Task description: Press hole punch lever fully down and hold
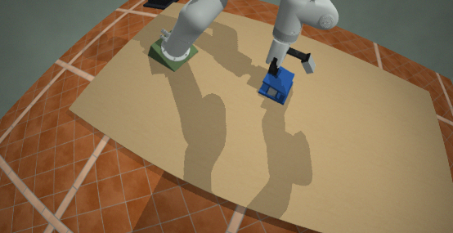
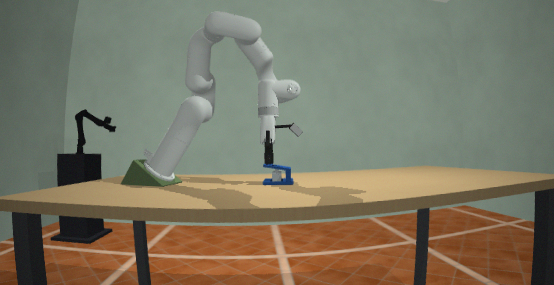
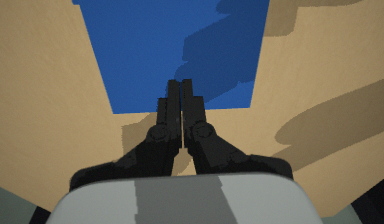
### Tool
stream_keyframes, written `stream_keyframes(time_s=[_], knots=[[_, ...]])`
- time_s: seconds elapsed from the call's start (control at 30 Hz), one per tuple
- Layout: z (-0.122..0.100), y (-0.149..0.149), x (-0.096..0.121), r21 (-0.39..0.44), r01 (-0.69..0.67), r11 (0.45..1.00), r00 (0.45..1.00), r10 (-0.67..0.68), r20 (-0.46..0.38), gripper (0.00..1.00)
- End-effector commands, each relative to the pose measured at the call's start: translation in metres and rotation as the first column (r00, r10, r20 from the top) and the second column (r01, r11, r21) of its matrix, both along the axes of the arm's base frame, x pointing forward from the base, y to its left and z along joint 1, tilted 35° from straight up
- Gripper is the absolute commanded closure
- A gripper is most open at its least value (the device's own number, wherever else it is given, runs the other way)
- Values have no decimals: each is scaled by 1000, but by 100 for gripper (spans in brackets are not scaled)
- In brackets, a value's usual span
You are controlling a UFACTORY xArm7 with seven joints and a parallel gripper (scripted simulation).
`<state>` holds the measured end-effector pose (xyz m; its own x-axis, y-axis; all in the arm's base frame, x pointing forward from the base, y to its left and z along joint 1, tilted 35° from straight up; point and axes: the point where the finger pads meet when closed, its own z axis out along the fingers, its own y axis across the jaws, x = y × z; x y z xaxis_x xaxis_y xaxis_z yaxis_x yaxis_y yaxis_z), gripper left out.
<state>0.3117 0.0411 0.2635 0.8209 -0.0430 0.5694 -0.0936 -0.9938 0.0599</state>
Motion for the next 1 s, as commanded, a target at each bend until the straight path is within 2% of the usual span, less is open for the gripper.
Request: stream_keyframes(time_s=[0.0,0.97], knots=[[0,0,2,0,-1,1000,1000,1,4,100],[-9,-1,8,0,-1,1000,1000,1,4,100]])
